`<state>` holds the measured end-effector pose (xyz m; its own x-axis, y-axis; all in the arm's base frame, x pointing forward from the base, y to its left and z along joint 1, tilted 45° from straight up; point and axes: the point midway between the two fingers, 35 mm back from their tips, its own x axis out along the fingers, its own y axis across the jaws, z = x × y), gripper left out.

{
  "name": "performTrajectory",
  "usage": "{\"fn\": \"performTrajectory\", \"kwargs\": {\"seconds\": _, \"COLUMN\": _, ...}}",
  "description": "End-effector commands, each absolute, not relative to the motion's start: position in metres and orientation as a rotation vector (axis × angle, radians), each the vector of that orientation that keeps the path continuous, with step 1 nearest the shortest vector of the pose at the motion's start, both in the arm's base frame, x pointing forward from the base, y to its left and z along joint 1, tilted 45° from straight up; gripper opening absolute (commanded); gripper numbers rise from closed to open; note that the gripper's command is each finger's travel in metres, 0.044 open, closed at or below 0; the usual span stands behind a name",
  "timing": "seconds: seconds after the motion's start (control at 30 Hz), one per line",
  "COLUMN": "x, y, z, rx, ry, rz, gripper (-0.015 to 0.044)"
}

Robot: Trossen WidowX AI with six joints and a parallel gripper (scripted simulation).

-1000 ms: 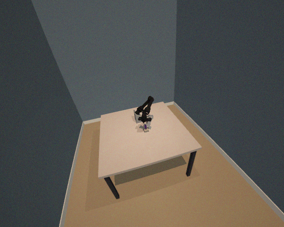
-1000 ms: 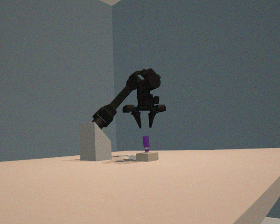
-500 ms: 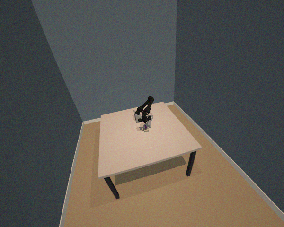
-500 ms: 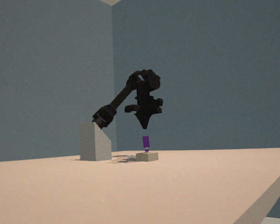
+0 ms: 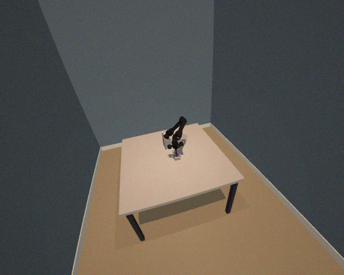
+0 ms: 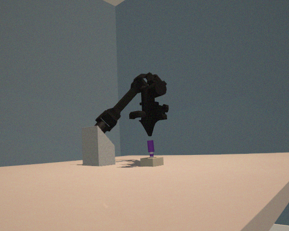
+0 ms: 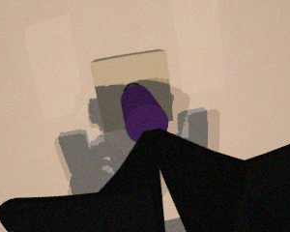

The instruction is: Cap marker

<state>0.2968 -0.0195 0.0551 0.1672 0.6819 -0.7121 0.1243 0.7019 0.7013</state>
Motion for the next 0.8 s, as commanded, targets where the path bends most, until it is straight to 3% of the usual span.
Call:
{"fn": "performTrajectory", "kwargs": {"seconds": 0.0, "x": 0.297, "y": -0.014, "z": 0.050, "rx": 0.742, "ry": 1.373, "rz": 0.453, "gripper": 0.0000}}
{"fn": "performTrajectory", "kwargs": {"seconds": 0.77, "x": 0.301, "y": -0.006, "z": 0.041, "rx": 0.736, "ry": 1.366, "rz": 0.452, "gripper": 0.0000}}
